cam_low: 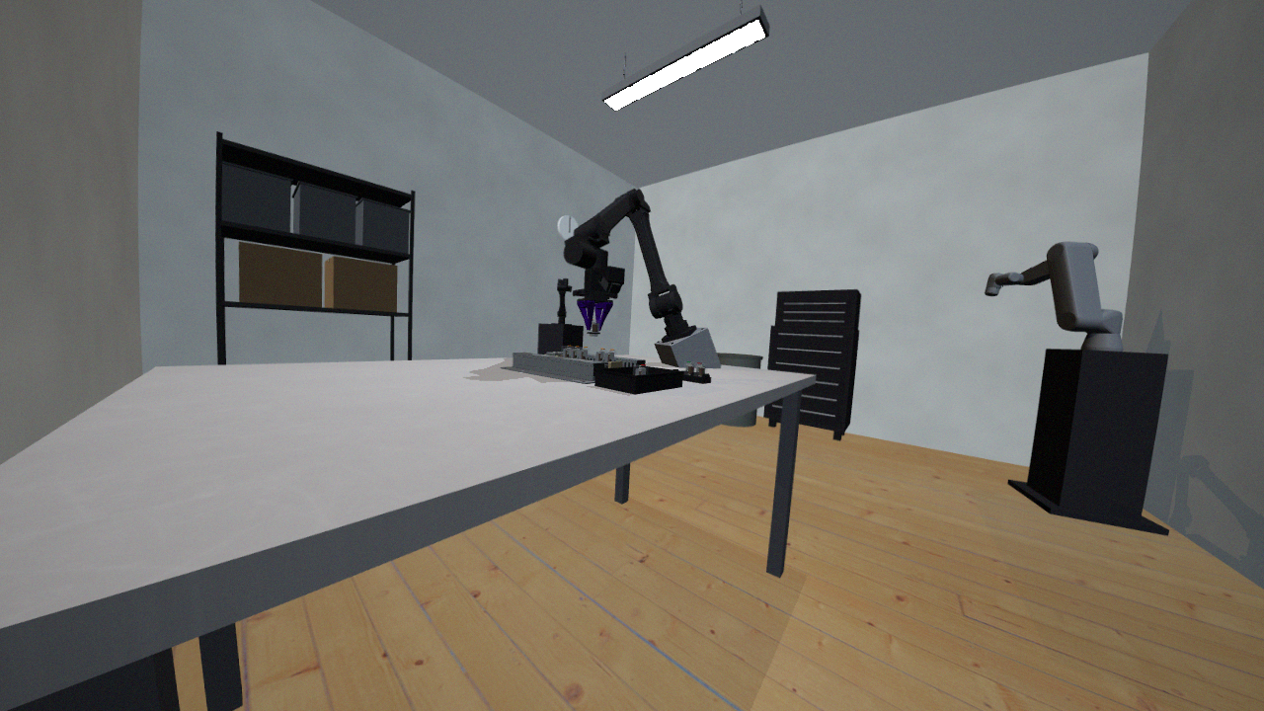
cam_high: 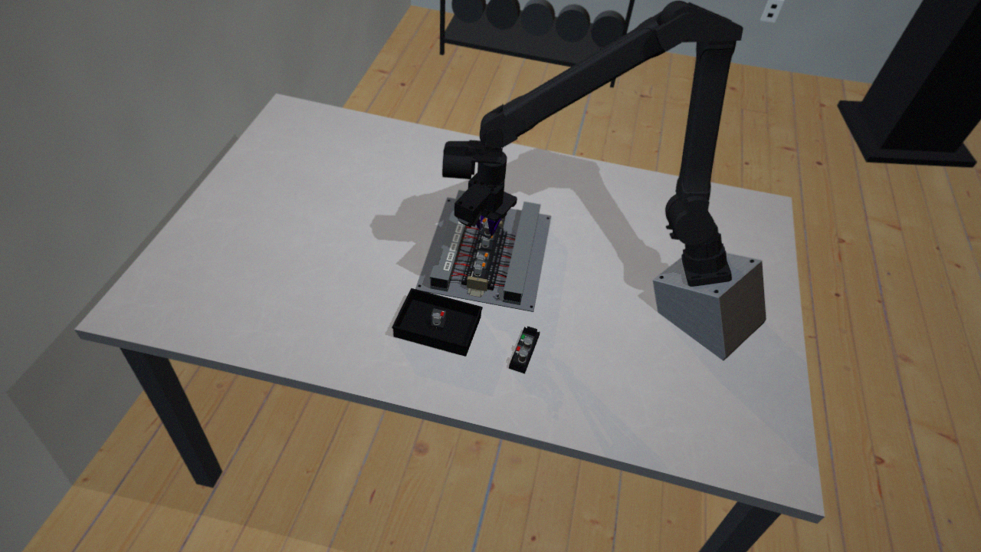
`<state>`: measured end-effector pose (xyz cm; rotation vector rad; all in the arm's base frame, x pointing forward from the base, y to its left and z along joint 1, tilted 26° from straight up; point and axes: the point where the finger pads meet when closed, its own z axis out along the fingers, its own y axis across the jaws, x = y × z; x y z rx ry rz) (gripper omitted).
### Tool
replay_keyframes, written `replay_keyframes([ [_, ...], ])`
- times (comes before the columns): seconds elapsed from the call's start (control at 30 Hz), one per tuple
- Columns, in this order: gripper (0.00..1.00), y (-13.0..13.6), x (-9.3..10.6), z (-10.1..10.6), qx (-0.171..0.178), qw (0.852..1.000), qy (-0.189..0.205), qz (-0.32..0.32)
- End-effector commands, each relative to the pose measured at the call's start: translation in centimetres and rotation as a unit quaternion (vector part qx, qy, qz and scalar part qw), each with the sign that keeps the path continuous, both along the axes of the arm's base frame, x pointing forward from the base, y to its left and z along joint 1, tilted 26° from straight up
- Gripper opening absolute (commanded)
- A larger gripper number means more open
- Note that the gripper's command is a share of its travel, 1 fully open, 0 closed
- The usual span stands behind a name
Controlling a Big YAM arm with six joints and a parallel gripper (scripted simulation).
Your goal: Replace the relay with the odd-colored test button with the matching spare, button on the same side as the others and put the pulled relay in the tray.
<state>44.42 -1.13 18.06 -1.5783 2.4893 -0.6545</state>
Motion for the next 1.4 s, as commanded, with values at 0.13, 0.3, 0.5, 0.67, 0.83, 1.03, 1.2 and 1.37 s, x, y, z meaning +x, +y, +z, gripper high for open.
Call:
replay_keyframes([
  [0.13, 0.0, -0.16, 1.23, 2.06, 0.049, 0.989, -0.059, -0.127],
  [0.3, 0.0, -0.16, 1.24, 2.07, 0.054, 0.987, -0.063, -0.139],
  [0.5, 0.0, -0.17, 1.24, 2.07, 0.057, 0.985, -0.066, -0.147],
  [0.67, 0.0, -0.17, 1.24, 2.08, 0.075, 0.974, -0.081, -0.195],
  [0.83, 0.0, -0.18, 1.24, 2.08, 0.093, 0.961, -0.096, -0.241],
  [1.03, 0.0, -0.18, 1.25, 2.09, 0.125, 0.929, -0.123, -0.325],
  [1.2, 0.0, -0.18, 1.25, 2.1, 0.136, 0.916, -0.132, -0.352],
  [1.37, 0.0, -0.18, 1.25, 2.1, 0.136, 0.916, -0.133, -0.354],
])
